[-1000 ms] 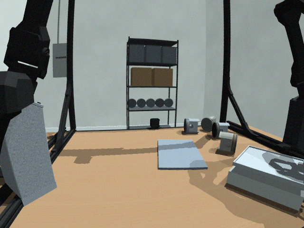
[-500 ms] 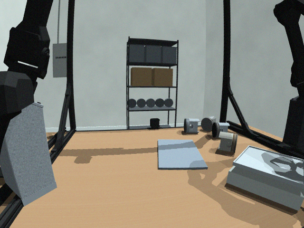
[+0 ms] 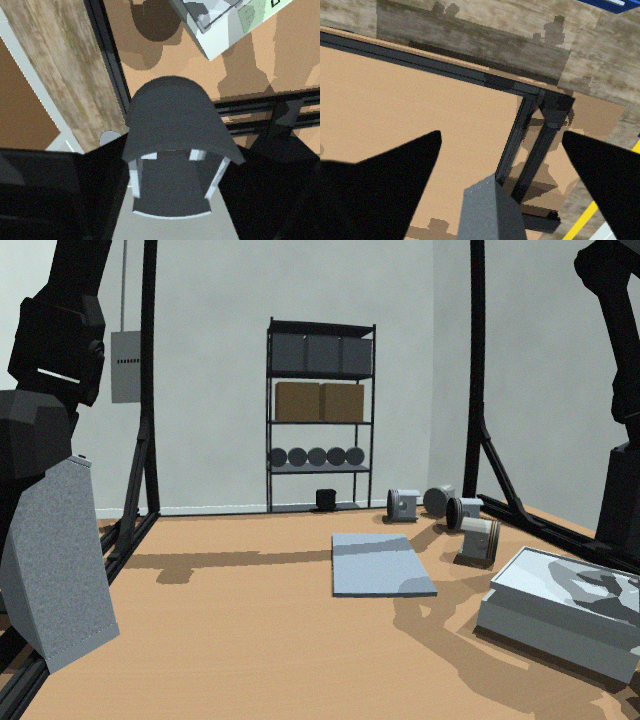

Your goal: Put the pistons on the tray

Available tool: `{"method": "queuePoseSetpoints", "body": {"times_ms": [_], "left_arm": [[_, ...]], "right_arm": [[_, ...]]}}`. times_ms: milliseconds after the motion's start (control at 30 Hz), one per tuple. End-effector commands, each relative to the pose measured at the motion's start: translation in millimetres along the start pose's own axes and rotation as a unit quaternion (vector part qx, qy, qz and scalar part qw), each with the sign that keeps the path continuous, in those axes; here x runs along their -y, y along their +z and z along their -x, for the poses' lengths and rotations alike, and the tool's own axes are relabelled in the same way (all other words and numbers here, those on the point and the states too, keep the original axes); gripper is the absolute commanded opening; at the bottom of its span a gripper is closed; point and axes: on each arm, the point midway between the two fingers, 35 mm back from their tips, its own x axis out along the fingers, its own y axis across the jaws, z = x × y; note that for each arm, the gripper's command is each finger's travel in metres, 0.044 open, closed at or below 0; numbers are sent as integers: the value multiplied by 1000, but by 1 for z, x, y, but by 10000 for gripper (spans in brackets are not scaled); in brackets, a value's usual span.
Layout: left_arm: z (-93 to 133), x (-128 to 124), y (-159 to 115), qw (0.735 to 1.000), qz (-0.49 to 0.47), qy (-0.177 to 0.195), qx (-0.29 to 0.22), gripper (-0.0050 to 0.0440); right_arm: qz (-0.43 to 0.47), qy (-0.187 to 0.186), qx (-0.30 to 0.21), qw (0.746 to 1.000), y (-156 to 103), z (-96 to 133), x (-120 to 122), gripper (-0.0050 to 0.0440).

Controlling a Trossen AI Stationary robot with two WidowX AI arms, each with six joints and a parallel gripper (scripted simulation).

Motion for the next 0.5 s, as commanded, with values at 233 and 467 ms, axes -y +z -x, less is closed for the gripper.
{"method": "queuePoseSetpoints", "body": {"times_ms": [233, 467], "left_arm": [[-1, -2, 1, 993, -114, 20, -22, 158], [-9, -2, 2, 993, -114, 20, -22, 158]], "right_arm": [[0, 1, -1, 1000, 0, 0, 0, 440], [0, 1, -1, 1000, 0, 0, 0, 440]]}}
